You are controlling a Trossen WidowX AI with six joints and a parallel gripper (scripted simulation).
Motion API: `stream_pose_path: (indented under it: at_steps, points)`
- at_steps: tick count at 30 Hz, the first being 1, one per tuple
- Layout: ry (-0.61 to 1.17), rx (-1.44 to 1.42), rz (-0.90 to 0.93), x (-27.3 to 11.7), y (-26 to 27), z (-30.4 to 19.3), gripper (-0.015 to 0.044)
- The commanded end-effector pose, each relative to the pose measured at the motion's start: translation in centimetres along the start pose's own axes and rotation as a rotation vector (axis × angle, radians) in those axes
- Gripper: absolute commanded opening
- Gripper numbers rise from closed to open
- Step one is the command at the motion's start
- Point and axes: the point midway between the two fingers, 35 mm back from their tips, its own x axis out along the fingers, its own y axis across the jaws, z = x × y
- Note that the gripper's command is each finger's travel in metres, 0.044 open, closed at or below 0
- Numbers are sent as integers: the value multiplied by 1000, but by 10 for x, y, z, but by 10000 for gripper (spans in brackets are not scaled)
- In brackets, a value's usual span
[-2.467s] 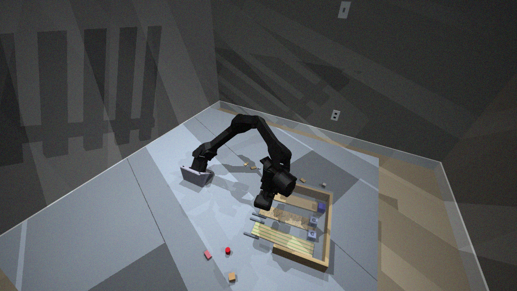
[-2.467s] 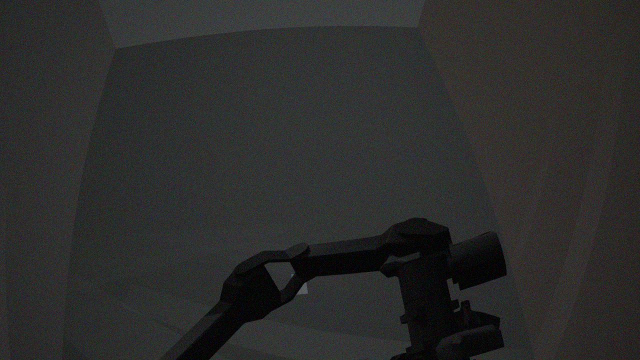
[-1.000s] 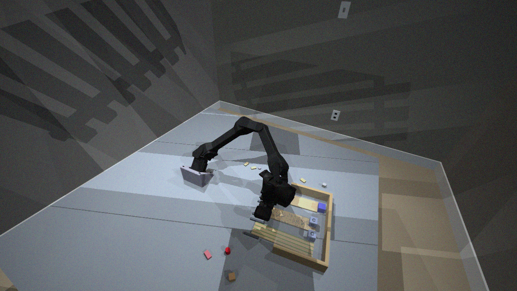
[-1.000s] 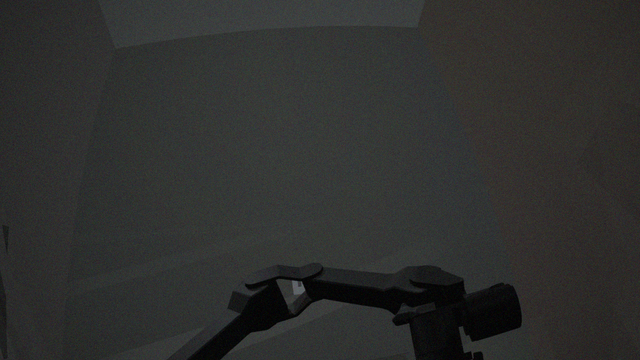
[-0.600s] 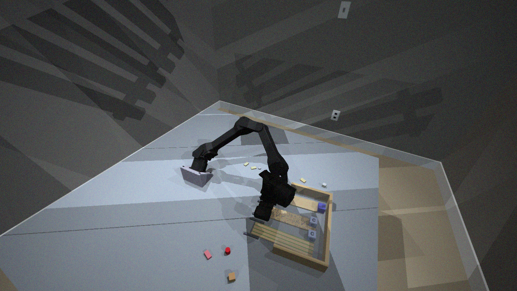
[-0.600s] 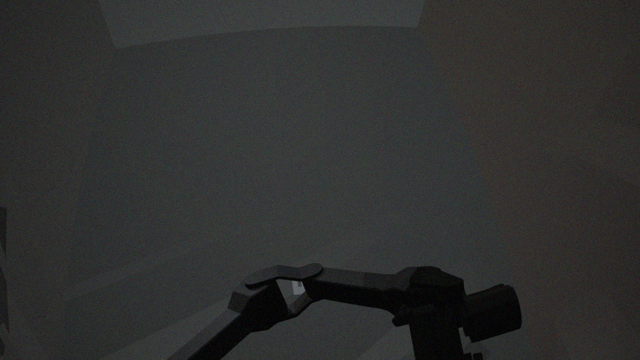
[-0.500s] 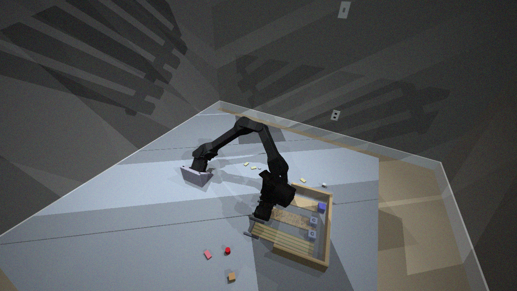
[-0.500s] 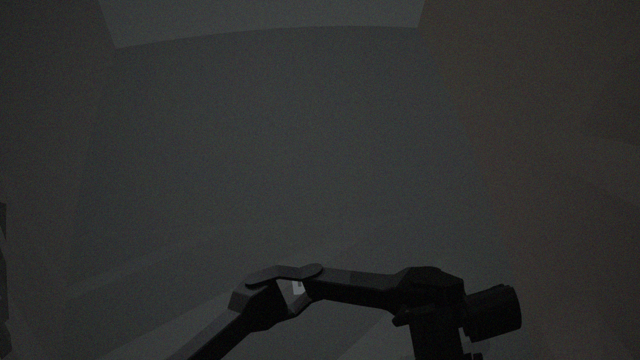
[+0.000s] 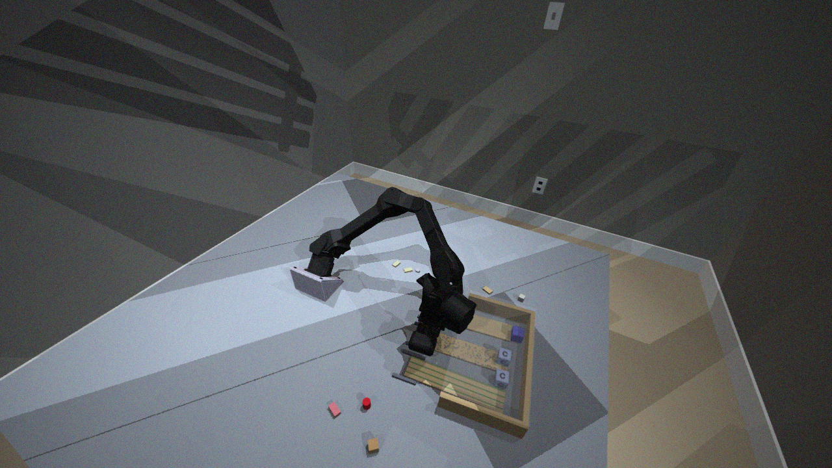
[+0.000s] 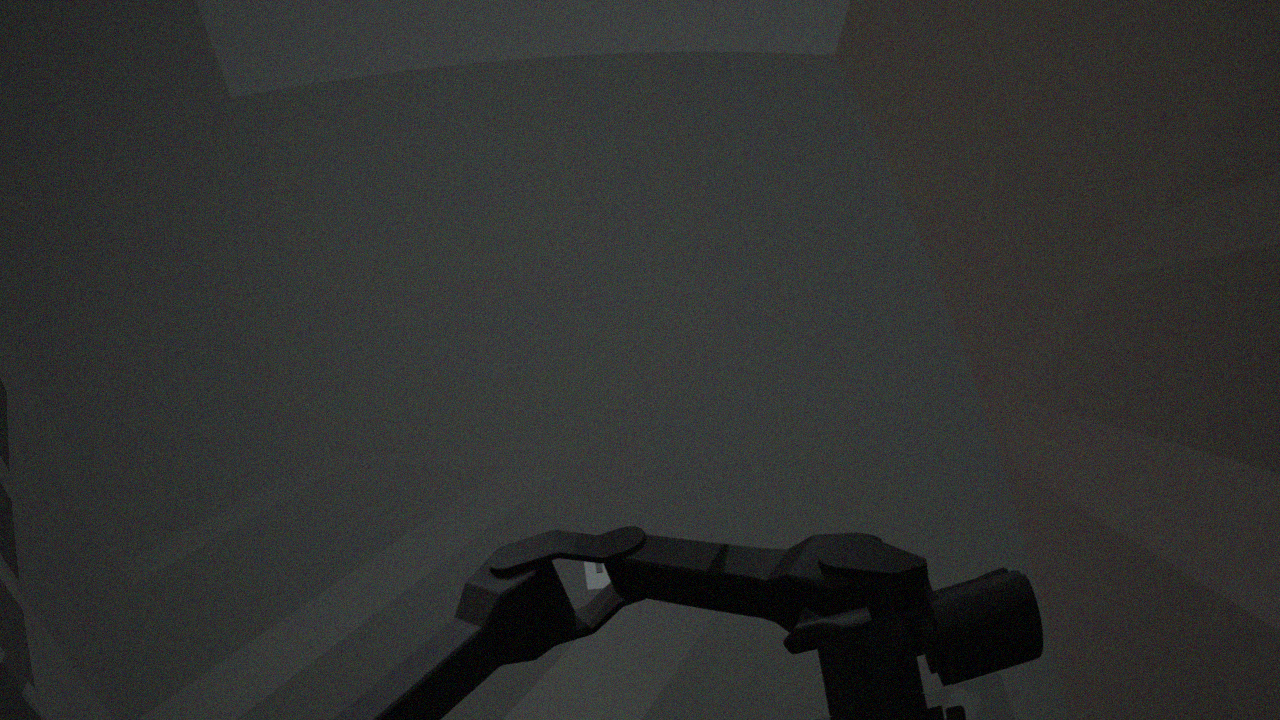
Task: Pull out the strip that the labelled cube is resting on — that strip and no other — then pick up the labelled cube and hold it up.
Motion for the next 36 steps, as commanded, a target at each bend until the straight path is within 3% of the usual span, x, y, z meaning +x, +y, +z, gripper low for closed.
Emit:
stream_pose_path:
  at_steps: [1, 36]
  points:
    - [-1, 2, 3, 2, 0, 0, 0]
    - [-1, 2, 3, 5, 0, 1, 0]
